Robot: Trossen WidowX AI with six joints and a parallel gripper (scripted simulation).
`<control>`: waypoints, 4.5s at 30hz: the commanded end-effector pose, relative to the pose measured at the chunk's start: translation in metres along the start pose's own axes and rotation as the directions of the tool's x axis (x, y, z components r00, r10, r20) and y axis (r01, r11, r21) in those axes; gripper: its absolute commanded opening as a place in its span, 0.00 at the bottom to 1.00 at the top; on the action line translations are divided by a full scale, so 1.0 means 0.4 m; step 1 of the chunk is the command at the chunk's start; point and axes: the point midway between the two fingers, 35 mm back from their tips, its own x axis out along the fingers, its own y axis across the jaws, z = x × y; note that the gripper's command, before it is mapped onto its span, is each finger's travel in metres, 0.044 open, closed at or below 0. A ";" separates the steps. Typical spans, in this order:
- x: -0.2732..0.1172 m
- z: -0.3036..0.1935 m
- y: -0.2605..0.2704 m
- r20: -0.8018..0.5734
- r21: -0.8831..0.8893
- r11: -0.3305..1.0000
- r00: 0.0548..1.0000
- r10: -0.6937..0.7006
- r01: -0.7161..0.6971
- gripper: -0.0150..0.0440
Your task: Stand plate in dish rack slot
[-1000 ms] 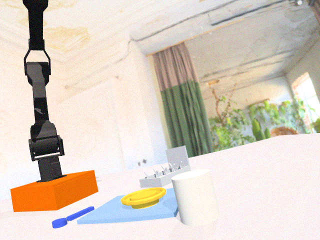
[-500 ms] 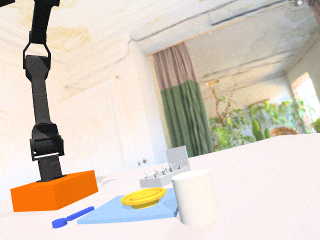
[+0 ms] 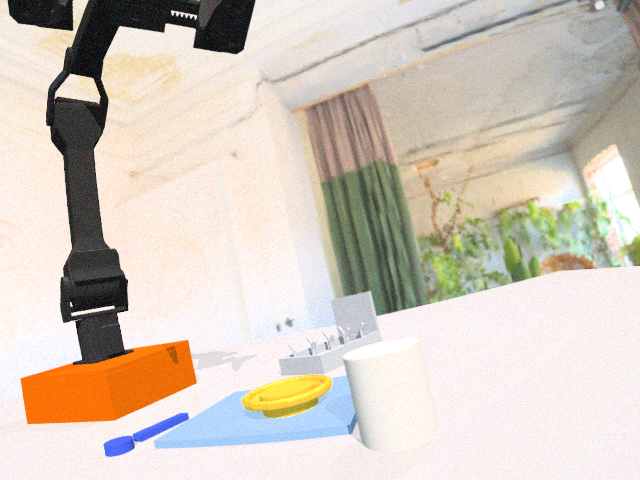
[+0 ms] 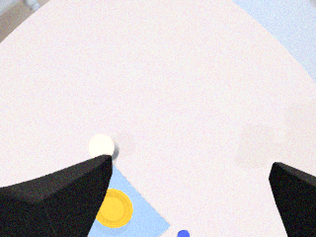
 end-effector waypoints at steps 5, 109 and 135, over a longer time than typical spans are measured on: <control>0.042 -0.058 0.072 -0.134 -0.208 0.975 0.990 0.047 -0.074 0.93; 0.436 -0.423 0.263 -0.490 -0.620 0.666 0.868 0.082 -0.414 0.54; 0.173 -0.246 0.251 -0.490 -0.620 0.666 0.868 0.084 -0.414 0.25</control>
